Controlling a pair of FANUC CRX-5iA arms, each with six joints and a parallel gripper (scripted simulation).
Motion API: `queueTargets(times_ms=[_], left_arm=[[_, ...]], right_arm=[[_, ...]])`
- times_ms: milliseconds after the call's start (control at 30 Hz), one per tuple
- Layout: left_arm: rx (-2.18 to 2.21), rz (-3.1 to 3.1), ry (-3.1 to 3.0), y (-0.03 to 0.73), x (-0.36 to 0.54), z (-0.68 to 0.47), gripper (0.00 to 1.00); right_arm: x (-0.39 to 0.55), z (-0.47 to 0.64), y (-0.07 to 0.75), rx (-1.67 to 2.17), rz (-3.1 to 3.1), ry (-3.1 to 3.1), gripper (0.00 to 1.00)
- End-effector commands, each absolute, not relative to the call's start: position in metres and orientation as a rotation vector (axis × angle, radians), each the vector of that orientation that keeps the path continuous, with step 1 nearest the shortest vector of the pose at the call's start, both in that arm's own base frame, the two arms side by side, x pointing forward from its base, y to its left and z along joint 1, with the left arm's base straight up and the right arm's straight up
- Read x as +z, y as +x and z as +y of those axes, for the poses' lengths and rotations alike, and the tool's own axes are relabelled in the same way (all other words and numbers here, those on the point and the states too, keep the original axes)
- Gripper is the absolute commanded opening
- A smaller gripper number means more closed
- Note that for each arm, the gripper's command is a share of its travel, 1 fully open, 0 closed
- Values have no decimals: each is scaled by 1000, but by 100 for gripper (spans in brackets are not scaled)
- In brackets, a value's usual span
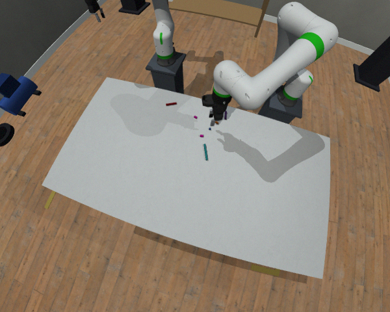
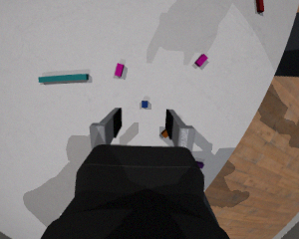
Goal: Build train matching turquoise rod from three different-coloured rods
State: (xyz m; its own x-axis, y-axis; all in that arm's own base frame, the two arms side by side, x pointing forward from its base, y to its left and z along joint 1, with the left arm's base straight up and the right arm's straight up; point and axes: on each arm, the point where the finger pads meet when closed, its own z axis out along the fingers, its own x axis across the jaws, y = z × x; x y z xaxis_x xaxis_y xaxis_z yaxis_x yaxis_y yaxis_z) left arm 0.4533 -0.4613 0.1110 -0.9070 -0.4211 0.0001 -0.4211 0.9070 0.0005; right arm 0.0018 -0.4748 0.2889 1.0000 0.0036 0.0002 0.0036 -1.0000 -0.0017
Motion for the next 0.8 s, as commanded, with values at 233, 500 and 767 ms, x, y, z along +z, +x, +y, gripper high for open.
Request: queueTargets(times_ms=[233, 500, 767], left_arm=[[3, -3122, 359, 441, 106, -499, 100], [3, -3142, -75, 418, 96, -546, 100], [3, -3123, -357, 400, 88, -576, 54]], right_arm=[[290, -475, 2, 0, -6, -3142, 100], [290, -475, 2, 0, -6, -3142, 100], [290, -475, 2, 0, -6, -3142, 100]])
